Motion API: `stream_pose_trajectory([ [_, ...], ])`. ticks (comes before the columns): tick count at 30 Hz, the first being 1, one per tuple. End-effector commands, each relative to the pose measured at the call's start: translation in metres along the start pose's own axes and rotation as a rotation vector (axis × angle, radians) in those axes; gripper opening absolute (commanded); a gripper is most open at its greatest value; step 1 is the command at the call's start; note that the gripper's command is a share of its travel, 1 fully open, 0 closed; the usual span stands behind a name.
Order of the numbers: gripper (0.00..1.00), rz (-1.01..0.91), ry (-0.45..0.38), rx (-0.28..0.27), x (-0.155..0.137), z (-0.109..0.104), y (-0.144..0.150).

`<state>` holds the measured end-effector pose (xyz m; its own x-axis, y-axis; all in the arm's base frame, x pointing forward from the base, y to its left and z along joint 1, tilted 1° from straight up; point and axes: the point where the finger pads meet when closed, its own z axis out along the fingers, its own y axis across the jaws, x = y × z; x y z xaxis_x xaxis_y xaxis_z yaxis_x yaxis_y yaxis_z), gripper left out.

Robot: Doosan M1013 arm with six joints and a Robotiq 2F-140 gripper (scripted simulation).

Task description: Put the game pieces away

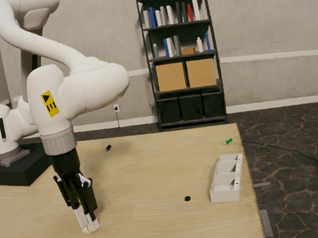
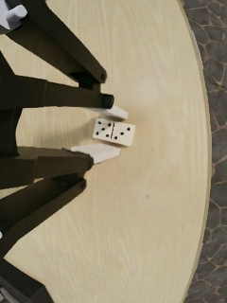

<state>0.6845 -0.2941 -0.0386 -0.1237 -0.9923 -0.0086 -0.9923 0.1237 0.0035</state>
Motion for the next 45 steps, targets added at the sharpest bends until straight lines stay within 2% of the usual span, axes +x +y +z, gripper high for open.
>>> stream_pose_trajectory([
  [1,0.32,0.0,0.0,0.002,0.0001,0.0002,-0.0007],
  [11,0.32,0.0,0.0,0.002,0.0001,0.0002,-0.0006],
  [12,0.21,0.0,0.0,0.002,0.0001,0.0002,-0.0006],
  [43,0.21,0.0,0.0,0.002,0.0001,0.0002,-0.0007],
  [45,0.21,0.0,0.0,0.002,0.0001,-0.0064,-0.0006],
])
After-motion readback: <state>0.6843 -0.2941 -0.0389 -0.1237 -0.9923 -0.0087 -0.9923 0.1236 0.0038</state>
